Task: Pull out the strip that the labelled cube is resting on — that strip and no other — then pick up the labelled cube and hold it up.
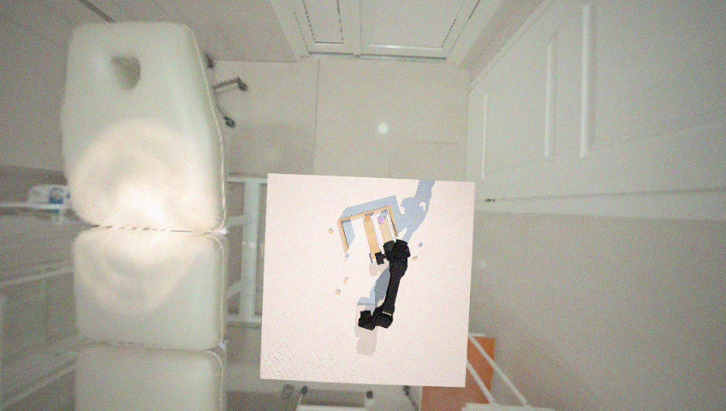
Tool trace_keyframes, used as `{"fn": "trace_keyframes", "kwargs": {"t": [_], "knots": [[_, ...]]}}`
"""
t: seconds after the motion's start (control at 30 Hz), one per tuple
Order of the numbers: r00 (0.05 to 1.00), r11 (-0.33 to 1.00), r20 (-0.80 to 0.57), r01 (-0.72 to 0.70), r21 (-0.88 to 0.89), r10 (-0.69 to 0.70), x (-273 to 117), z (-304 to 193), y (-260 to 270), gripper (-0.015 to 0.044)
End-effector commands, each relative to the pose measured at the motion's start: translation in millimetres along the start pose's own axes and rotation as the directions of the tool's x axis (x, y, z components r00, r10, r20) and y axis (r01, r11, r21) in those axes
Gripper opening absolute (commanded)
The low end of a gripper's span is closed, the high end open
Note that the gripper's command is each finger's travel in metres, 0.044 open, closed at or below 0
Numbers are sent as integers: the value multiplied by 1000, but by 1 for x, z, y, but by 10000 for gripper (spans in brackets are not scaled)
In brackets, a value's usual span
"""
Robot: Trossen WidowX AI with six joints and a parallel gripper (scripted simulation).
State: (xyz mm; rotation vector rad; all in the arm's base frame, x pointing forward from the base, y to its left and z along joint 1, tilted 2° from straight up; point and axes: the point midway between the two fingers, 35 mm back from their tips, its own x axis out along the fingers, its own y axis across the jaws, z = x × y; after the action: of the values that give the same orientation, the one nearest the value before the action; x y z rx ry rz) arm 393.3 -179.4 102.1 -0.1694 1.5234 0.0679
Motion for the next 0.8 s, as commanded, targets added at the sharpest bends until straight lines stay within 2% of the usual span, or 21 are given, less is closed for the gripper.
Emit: {"fn": "trace_keyframes", "kwargs": {"t": [0.0,0.77], "knots": [[1000,1000,-10,-15,-15,15,1,2,-3,0],[1000,1000,-10,-15,-15,15,38,1,-5,0]]}}
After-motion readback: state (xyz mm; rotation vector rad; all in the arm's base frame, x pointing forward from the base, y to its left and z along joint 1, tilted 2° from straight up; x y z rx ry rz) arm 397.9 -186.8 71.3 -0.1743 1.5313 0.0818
